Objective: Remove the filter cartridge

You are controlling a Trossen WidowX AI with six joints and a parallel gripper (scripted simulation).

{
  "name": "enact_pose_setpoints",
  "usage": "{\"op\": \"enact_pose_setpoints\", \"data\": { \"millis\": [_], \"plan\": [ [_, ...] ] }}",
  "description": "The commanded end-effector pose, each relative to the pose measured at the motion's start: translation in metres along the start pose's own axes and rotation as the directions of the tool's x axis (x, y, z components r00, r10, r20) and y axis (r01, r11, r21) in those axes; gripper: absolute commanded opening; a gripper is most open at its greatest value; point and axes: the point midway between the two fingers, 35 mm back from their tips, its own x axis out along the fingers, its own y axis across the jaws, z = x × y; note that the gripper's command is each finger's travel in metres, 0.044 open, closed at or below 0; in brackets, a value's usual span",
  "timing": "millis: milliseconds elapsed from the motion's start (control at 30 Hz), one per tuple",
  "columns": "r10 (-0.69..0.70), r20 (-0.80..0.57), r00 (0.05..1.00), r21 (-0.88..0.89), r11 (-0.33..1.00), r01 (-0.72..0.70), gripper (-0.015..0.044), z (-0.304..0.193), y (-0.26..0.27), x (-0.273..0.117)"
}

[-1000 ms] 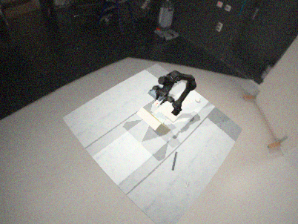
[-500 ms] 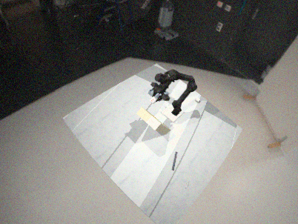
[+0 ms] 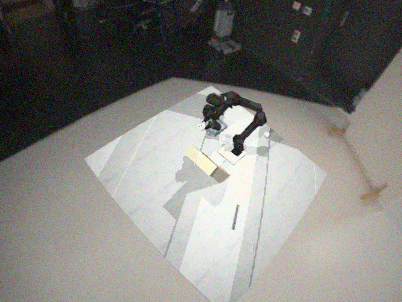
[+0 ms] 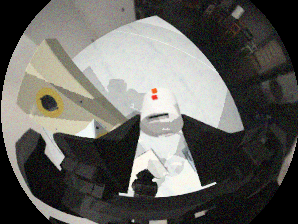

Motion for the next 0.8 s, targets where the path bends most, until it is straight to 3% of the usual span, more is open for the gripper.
{"op": "enact_pose_setpoints", "data": {
  "millis": [0,767],
  "plan": [
    [-0.050,0.012,0.999,0.077,0.996,0.049,0.0000,-0.002,-0.016,-0.002],
    [-0.279,-0.046,0.959,0.474,0.839,0.267,0.0000,-0.032,-0.104,-0.006]
  ]
}}
